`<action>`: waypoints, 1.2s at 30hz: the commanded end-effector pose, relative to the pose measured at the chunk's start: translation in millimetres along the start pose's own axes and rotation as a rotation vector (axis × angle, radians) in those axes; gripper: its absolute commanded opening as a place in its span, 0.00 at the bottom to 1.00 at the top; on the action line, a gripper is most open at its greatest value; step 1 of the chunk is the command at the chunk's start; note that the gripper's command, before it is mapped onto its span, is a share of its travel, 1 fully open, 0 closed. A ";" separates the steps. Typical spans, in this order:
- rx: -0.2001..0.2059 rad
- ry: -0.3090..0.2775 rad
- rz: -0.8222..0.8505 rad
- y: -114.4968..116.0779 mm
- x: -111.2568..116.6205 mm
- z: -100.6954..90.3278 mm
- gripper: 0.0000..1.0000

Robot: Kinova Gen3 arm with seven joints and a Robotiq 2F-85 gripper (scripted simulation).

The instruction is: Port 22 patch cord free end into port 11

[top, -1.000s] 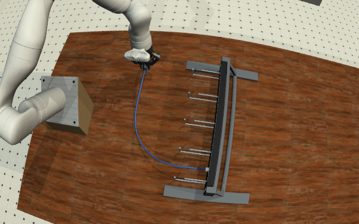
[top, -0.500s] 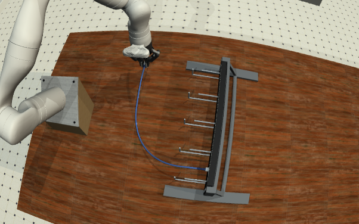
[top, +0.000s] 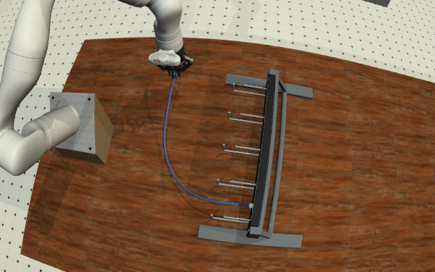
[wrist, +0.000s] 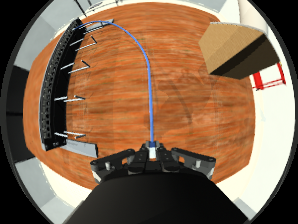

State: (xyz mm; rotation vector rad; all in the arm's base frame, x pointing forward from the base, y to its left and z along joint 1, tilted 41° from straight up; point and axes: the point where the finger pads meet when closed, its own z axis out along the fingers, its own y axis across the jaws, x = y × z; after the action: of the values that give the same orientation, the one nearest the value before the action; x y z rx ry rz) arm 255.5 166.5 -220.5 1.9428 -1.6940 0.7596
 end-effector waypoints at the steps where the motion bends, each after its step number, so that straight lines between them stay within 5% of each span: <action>1: 0.003 -0.005 -0.001 -0.7 -1.9 -4.6 0.00; 36: 0.004 -0.007 -0.001 -0.9 -2.2 -8.3 0.00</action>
State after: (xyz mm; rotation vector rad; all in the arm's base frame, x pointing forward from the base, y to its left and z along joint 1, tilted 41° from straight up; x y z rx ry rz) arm 255.1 172.4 -216.1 1.9485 -1.6956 0.7580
